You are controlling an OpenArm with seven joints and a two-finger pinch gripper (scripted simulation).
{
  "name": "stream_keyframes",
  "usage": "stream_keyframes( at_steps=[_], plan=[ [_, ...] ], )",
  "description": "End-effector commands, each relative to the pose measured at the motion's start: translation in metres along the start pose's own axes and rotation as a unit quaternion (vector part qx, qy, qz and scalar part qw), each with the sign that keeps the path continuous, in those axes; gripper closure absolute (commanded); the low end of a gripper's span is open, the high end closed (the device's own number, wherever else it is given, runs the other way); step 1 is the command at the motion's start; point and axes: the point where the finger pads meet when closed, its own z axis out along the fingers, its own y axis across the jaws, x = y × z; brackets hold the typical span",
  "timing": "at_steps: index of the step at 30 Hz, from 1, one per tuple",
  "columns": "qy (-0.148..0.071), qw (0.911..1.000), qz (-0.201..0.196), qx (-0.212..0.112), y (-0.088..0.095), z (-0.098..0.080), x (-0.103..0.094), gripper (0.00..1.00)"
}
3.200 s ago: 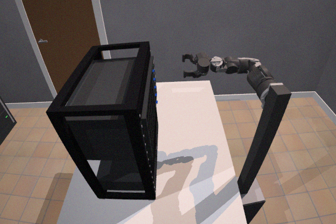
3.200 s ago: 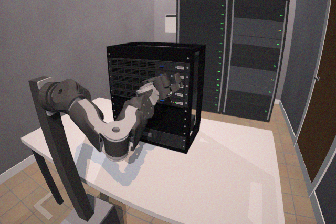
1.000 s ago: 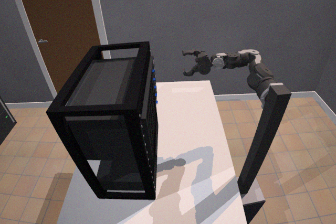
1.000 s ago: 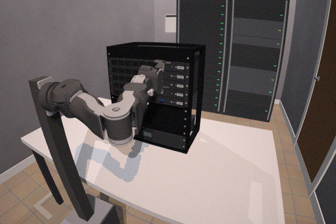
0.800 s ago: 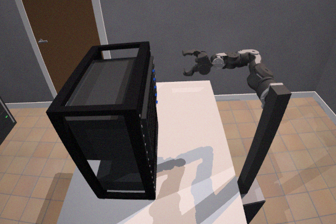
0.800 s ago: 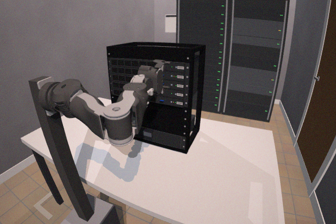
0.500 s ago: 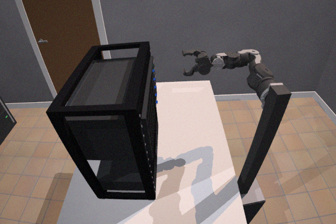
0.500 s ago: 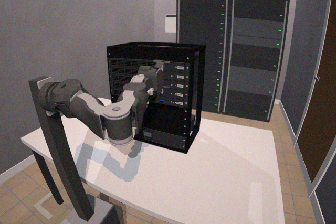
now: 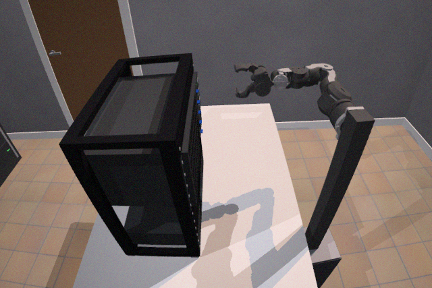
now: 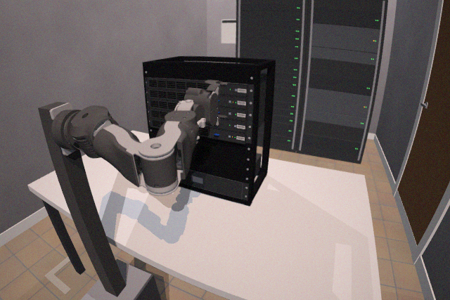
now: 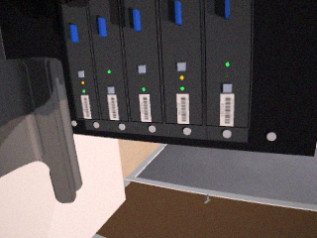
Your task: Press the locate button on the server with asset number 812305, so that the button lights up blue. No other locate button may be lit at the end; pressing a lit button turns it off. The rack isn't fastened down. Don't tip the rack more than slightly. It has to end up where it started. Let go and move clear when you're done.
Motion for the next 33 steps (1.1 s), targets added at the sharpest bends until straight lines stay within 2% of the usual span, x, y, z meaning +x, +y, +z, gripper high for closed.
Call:
stream_keyframes(
  at_steps=[1, 17, 18, 33],
  plan=[
    [0.0, 1.0, -0.002, -0.003, 0.003, 0.0002, 0.0002, 0.4],
    [0.0, 1.0, -0.001, -0.004, 0.0035, 0.0001, -0.0001, 0.4],
    [0.0, 1.0, -0.001, -0.004, 0.0035, 0.0001, -0.0001, 1.0],
    [0.0, 1.0, -0.001, -0.004, 0.0035, 0.0001, -0.0001, 1.0]
  ],
)
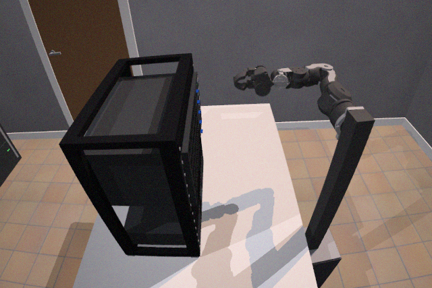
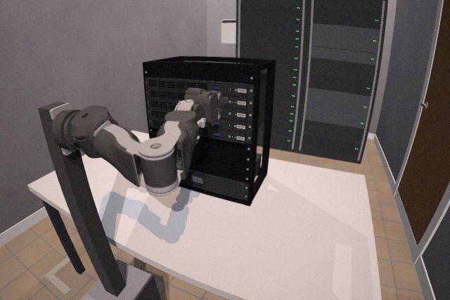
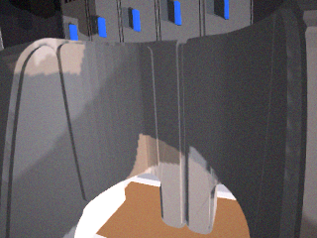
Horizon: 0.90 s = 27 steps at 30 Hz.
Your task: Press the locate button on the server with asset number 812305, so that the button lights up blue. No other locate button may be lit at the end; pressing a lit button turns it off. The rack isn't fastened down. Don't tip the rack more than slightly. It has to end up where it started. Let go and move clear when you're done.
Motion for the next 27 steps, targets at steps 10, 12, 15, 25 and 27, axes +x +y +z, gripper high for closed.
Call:
stream_keyframes(
  at_steps=[10, 12, 15, 25, 27],
  plan=[
    [0.0, 1.0, -0.001, -0.003, 0.0032, 0.0001, -0.0001, 1.0],
    [0.0, 1.0, -0.001, -0.003, 0.0032, 0.0001, -0.0001, 1.0],
    [0.0, 1.0, -0.001, -0.003, 0.0032, 0.0001, -0.0001, 1.0],
    [0.0, 1.0, -0.001, -0.003, 0.0032, 0.0036, -0.0001, 1.0],
    [0.0, 1.0, -0.001, -0.003, 0.0032, 0.0058, -0.0001, 1.0]
  ],
)
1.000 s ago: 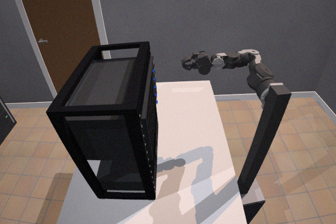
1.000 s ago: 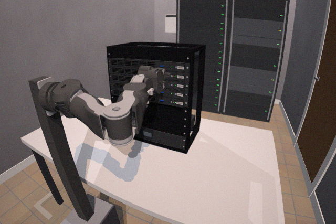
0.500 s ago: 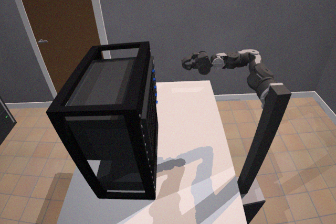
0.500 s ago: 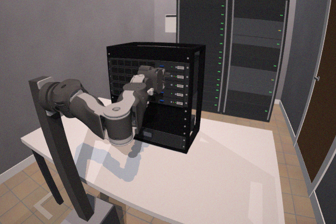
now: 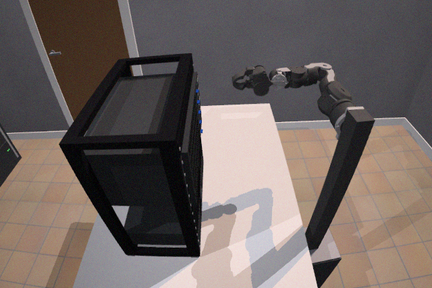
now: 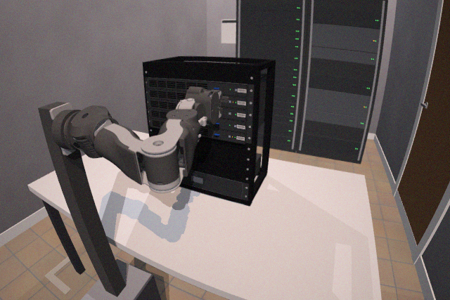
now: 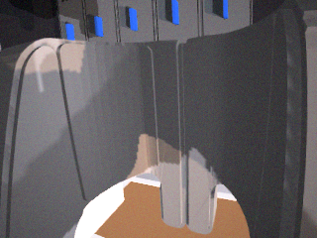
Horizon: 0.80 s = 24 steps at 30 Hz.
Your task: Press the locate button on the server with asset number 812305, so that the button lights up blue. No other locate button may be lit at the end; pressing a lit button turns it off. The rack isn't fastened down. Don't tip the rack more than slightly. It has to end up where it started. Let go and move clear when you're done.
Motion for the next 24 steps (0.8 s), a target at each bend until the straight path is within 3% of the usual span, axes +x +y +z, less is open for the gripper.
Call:
stream_keyframes(
  at_steps=[1, 24],
  plan=[
    [-0.001, 1.0, 0.001, -0.004, 0.002, 0.002, 0.0, 1.0],
    [-0.001, 1.0, 0.001, -0.004, 0.002, 0.04, 0.0, 1.0]
  ],
)
